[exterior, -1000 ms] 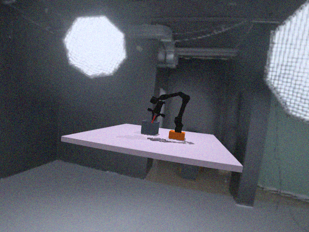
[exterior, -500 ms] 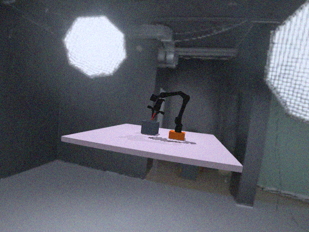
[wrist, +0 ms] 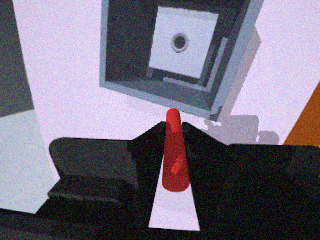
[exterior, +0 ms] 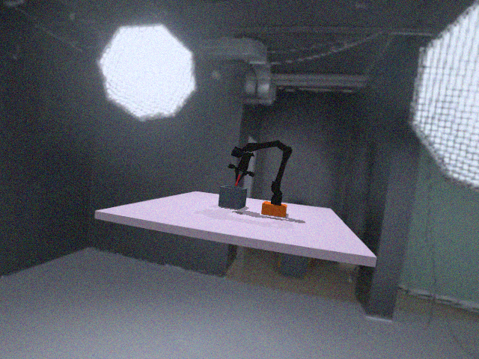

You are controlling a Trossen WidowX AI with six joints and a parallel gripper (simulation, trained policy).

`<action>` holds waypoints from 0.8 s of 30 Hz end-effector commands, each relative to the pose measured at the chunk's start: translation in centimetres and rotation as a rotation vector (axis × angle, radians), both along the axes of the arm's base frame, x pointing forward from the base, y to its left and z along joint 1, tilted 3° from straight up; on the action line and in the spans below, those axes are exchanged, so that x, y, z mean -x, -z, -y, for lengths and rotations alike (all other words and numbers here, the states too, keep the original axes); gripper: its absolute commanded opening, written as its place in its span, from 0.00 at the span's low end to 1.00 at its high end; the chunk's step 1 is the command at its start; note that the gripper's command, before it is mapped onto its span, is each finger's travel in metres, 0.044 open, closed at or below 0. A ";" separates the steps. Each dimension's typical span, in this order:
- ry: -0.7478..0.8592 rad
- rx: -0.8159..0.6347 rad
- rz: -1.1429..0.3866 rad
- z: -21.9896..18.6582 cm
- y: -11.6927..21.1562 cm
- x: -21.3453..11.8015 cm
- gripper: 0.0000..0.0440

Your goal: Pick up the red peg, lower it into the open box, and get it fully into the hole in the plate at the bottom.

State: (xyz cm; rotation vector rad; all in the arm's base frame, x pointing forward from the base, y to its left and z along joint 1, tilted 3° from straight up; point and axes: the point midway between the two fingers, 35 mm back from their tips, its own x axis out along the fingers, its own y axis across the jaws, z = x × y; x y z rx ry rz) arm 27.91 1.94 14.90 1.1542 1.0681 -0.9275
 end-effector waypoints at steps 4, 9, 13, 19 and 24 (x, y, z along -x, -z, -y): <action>0.006 0.011 -0.025 1.4 0.3 -0.5 0.00; 0.011 0.014 -0.044 2.5 0.7 -0.9 0.00; 0.014 0.015 -0.059 3.3 1.1 -1.2 0.00; 0.015 0.016 -0.079 4.5 1.8 -1.6 0.00; 0.018 0.016 -0.100 5.5 3.0 -1.9 0.00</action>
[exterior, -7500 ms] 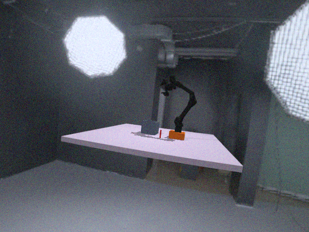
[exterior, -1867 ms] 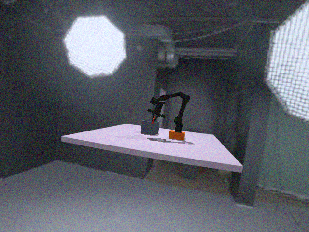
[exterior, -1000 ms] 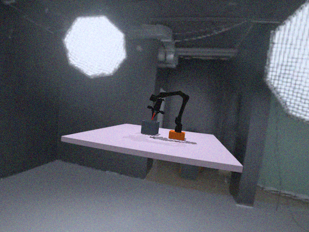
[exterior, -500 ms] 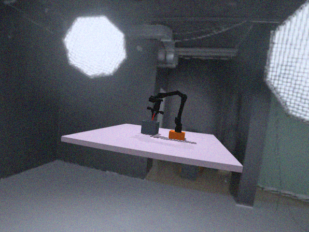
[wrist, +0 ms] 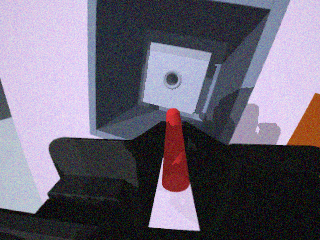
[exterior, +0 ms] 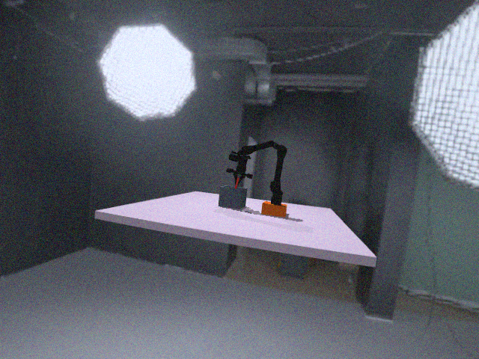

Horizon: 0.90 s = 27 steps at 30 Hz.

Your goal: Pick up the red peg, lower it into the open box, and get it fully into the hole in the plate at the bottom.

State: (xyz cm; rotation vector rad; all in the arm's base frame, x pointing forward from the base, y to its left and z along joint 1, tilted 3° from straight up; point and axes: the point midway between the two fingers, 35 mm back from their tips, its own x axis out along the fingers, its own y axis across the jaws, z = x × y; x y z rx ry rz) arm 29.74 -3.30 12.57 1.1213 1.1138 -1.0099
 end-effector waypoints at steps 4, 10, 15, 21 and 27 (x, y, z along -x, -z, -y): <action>-0.001 -0.010 -0.027 0.8 1.7 -0.4 0.00; 0.001 -0.024 -0.038 1.4 3.3 -0.9 0.00; -0.003 -0.030 -0.042 2.0 4.3 -1.4 0.00; -0.017 -0.037 -0.053 2.4 5.7 -1.7 0.00; -0.038 -0.037 -0.064 2.7 7.3 -2.1 0.00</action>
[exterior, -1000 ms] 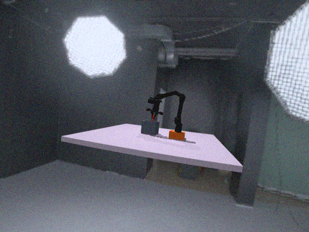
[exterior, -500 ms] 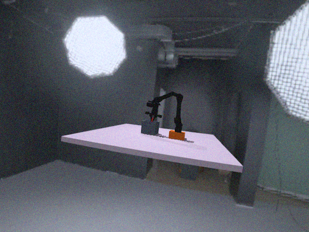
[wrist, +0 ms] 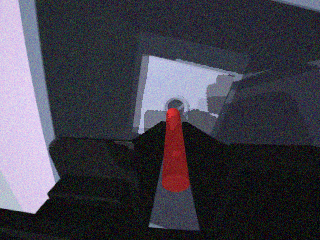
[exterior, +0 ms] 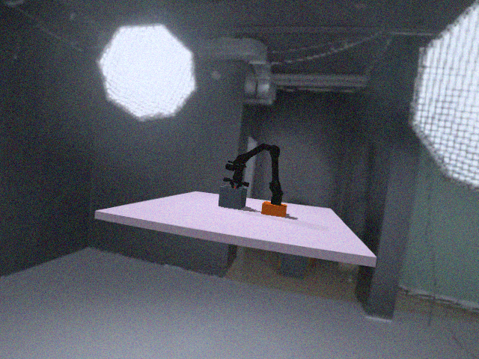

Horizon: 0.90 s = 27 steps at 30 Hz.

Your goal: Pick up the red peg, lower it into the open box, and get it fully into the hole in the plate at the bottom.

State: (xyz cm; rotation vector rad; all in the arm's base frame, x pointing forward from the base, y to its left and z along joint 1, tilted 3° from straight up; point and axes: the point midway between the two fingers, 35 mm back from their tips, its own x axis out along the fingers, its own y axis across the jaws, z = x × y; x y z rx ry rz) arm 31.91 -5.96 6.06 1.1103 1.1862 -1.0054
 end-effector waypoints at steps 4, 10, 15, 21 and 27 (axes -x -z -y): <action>-0.024 0.003 -0.028 0.3 1.4 -0.1 0.04; -0.045 -0.009 -0.056 0.2 2.0 -0.2 0.23; -0.046 -0.038 -0.067 0.3 1.8 -0.3 0.21; -0.041 -0.106 -0.052 0.4 0.6 -1.0 0.31; -0.031 -0.176 -0.020 0.5 -1.1 -1.7 0.38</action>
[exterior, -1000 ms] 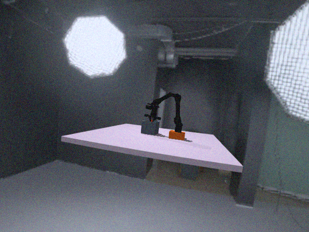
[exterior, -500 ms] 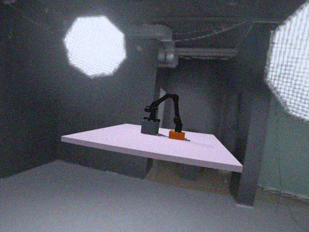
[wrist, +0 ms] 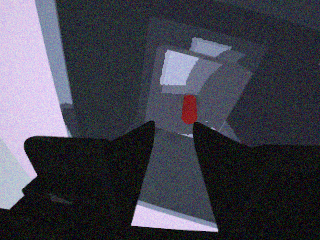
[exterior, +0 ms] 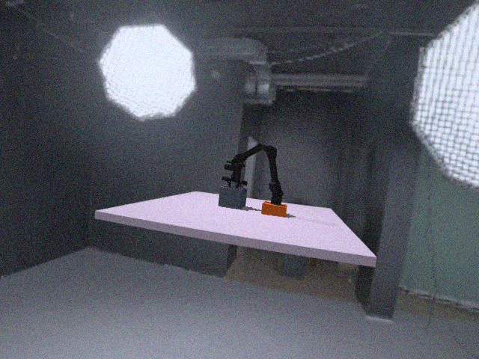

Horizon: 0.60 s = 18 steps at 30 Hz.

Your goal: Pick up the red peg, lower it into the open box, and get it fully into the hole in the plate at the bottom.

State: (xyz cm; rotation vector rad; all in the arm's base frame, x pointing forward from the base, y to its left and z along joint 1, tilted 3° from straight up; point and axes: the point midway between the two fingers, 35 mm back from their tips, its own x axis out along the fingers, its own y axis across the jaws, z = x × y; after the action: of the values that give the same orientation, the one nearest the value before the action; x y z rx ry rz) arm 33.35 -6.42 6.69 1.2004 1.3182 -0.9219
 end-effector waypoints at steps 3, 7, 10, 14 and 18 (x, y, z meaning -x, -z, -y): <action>0.003 -0.050 0.025 0.1 -1.3 -0.5 0.41; 0.008 -0.084 0.048 0.3 -2.5 -0.8 0.45; 0.011 -0.107 0.066 0.5 -3.3 -1.0 0.47; 0.014 -0.131 0.092 0.8 -4.3 -1.3 0.49; 0.015 -0.152 0.119 1.2 -5.4 -1.6 0.51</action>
State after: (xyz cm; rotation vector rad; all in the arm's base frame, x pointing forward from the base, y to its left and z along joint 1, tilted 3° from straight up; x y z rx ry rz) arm 34.79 -7.39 11.44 1.3550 1.3107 -0.7800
